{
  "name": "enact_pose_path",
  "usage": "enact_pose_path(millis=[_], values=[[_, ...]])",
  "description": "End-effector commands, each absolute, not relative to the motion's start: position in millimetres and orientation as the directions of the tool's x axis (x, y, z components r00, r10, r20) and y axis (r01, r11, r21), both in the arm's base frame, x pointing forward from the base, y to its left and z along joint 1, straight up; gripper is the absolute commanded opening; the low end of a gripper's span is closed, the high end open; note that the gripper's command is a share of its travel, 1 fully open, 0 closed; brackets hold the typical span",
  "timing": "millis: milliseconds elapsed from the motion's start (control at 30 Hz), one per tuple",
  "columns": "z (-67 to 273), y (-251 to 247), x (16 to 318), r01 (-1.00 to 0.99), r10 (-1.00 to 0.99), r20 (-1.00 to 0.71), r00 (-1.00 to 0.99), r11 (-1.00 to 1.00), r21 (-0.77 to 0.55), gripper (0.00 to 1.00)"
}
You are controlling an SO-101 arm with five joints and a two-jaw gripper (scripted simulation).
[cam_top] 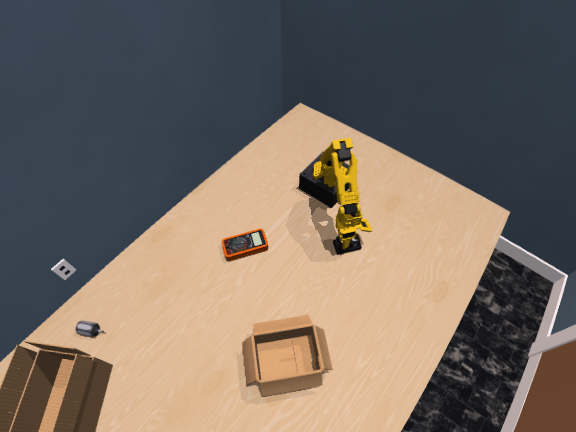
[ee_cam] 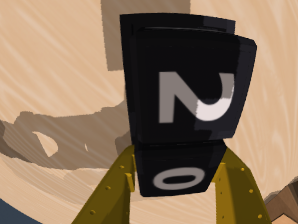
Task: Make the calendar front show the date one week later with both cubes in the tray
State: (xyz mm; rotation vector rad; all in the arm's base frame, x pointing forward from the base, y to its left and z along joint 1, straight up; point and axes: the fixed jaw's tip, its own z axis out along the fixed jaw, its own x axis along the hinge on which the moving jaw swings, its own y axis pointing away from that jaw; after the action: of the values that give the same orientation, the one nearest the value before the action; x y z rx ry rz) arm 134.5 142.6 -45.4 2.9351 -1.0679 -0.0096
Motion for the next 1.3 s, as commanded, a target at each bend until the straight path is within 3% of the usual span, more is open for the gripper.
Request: enact_pose_path(millis=[0,1267], values=[[-42.2,144.0,137.3,-0.656,-0.656,0.0,0.755,-0.755,0.01,0.0],[-36.1,146.3,139.4,-0.656,-0.656,0.0,0.755,-0.755,0.01,0.0]])
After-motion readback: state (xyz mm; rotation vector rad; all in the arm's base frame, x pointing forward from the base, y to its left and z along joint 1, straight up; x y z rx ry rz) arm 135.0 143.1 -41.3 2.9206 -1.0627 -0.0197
